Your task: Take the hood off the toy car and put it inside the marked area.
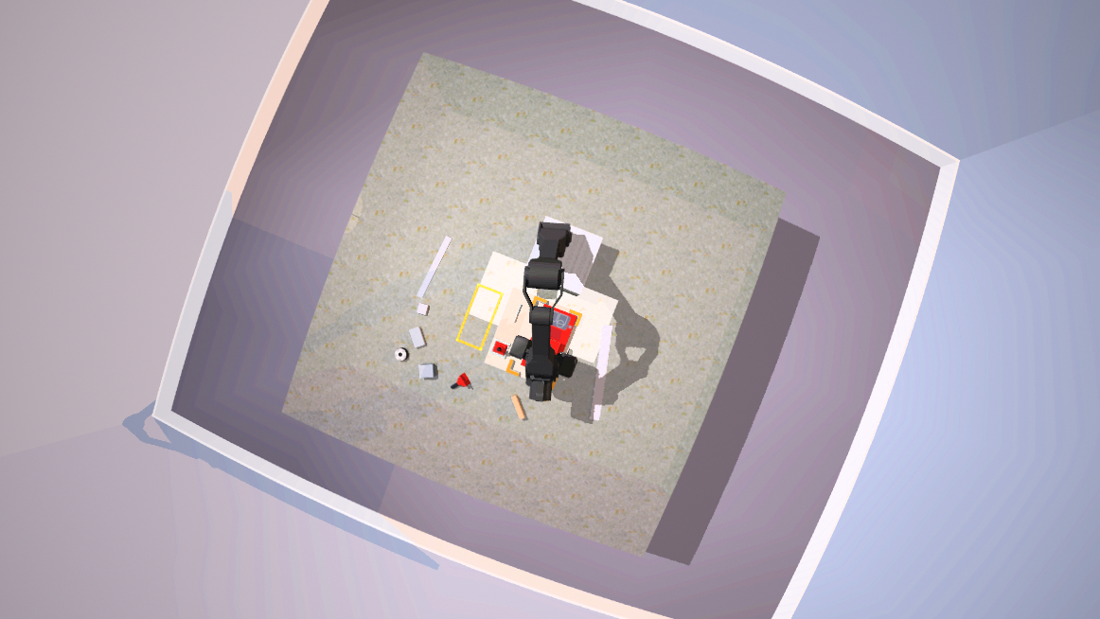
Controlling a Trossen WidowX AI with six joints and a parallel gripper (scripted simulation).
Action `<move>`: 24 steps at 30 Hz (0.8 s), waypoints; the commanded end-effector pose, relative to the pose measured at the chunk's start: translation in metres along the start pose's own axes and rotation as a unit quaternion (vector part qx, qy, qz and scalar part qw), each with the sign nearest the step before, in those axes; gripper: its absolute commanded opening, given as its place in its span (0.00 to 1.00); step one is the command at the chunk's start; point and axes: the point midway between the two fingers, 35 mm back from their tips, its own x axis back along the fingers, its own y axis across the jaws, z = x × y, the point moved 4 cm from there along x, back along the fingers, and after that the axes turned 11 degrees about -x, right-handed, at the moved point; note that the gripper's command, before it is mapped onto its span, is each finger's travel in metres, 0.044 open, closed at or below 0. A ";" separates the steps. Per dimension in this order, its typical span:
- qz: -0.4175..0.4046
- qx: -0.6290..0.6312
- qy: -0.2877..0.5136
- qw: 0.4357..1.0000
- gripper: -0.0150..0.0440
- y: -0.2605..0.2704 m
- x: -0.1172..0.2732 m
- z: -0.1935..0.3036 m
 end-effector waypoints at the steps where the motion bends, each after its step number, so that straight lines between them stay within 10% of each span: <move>1: -0.001 0.000 -0.002 1.000 0.25 0.001 0.004 -0.001; 24: -0.001 0.000 -0.002 1.000 0.25 0.000 0.020 -0.001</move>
